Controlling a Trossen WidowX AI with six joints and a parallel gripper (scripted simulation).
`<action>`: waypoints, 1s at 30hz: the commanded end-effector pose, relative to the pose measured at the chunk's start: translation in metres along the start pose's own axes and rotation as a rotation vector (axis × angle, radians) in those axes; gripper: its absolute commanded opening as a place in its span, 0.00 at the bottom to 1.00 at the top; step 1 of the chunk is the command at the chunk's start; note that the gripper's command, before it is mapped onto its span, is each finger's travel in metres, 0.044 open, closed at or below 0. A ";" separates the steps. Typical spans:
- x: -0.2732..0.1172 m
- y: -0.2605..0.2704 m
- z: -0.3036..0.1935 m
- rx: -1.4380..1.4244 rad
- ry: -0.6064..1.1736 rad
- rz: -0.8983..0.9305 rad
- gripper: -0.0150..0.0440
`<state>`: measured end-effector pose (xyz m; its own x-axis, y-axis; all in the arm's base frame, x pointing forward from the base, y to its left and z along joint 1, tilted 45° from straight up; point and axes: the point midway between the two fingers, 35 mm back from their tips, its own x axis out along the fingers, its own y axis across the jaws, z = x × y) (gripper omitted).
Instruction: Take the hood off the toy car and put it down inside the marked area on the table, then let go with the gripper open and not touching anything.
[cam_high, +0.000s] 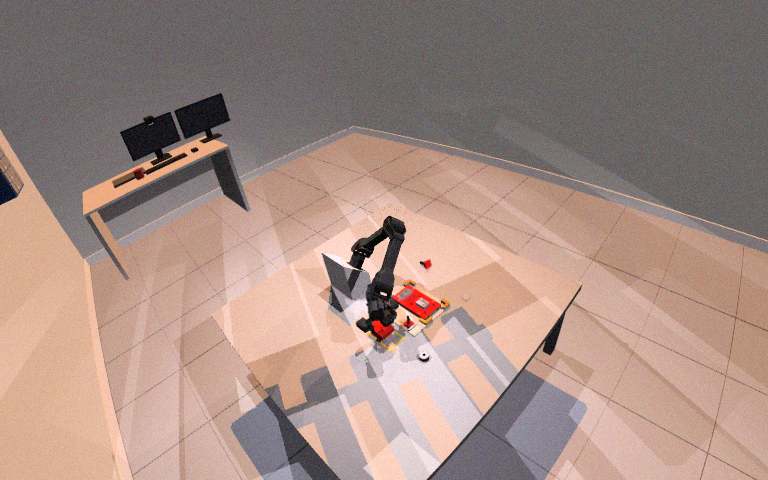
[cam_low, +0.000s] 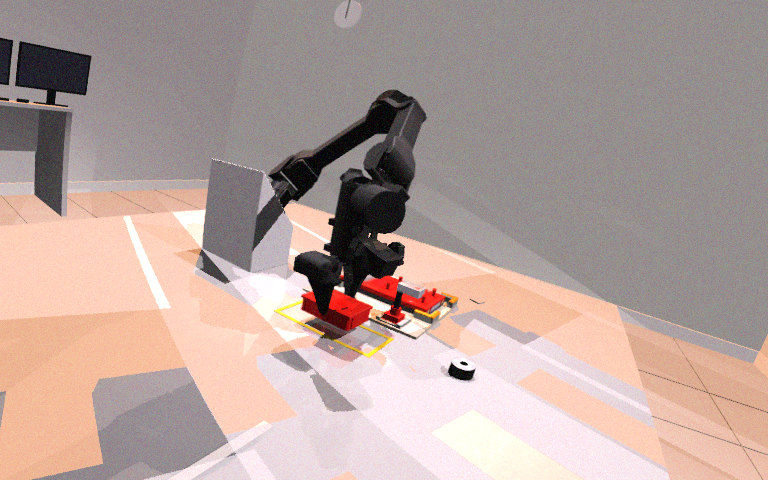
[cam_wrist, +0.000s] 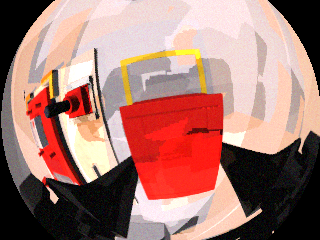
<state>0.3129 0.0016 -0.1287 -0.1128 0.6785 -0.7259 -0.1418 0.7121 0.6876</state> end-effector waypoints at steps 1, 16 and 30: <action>0.001 0.000 -0.001 0.004 -0.003 0.003 0.25; 0.009 0.000 -0.001 0.004 -0.003 0.004 0.25; 0.016 0.001 -0.001 0.004 -0.003 0.004 0.25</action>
<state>0.3105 0.0115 -0.1389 -0.1140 0.6795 -0.7248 -0.1401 0.7113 0.6888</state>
